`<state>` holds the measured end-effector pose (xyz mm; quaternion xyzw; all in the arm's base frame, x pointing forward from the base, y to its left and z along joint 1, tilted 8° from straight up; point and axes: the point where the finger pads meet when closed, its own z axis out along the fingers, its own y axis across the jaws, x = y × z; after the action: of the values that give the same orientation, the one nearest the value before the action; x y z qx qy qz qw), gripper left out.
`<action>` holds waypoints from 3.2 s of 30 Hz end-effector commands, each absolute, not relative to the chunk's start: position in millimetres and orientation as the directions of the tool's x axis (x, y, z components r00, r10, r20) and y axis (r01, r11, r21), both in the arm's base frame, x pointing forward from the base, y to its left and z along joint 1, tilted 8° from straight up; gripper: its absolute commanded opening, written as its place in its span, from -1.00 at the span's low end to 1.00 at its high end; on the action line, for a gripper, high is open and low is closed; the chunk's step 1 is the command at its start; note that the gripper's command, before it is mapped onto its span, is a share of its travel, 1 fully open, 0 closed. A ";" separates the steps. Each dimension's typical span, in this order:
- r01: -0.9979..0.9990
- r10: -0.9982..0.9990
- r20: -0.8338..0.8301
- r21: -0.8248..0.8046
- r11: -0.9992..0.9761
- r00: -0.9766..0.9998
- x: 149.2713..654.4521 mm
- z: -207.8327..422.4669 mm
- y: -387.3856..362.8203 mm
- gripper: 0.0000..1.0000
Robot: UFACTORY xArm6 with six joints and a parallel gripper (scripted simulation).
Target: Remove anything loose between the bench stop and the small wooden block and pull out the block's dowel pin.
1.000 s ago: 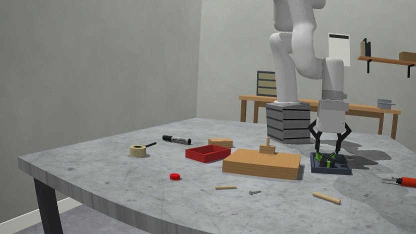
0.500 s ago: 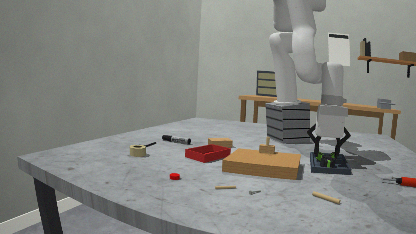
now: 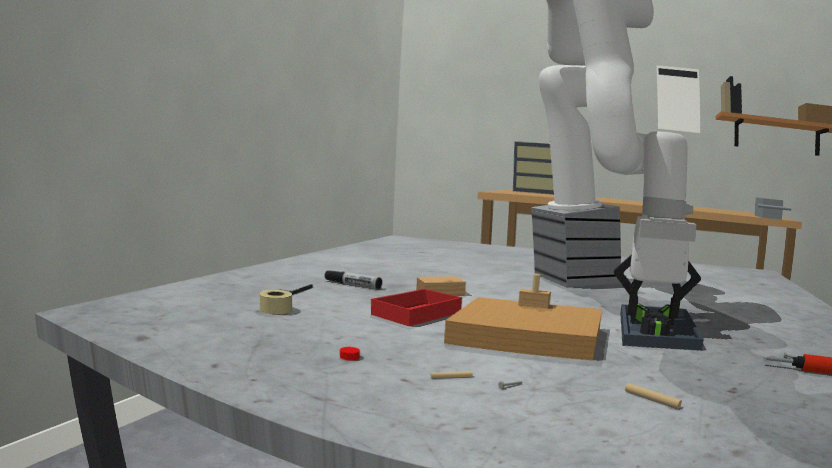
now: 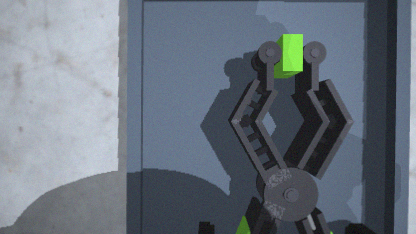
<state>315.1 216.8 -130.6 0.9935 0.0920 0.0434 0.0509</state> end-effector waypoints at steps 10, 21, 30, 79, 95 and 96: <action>0.178 0.187 0.080 0.108 -0.978 0.979 316.3 -131.8 217.4 0.44; 0.178 0.187 0.080 0.108 -0.978 0.979 316.3 -131.8 217.4 0.29; 0.178 0.187 0.080 0.108 -0.978 0.979 316.3 -131.3 217.5 0.15; 0.178 0.187 0.080 0.108 -0.978 0.979 315.7 -126.2 217.9 -0.47; 0.178 0.187 0.080 0.108 -0.978 0.979 315.7 -126.0 217.9 -0.47; 0.178 0.187 0.080 0.108 -0.978 0.979 315.7 -125.8 217.9 -0.47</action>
<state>314.8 217.1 -126.9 0.9935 0.0920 0.0439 0.0508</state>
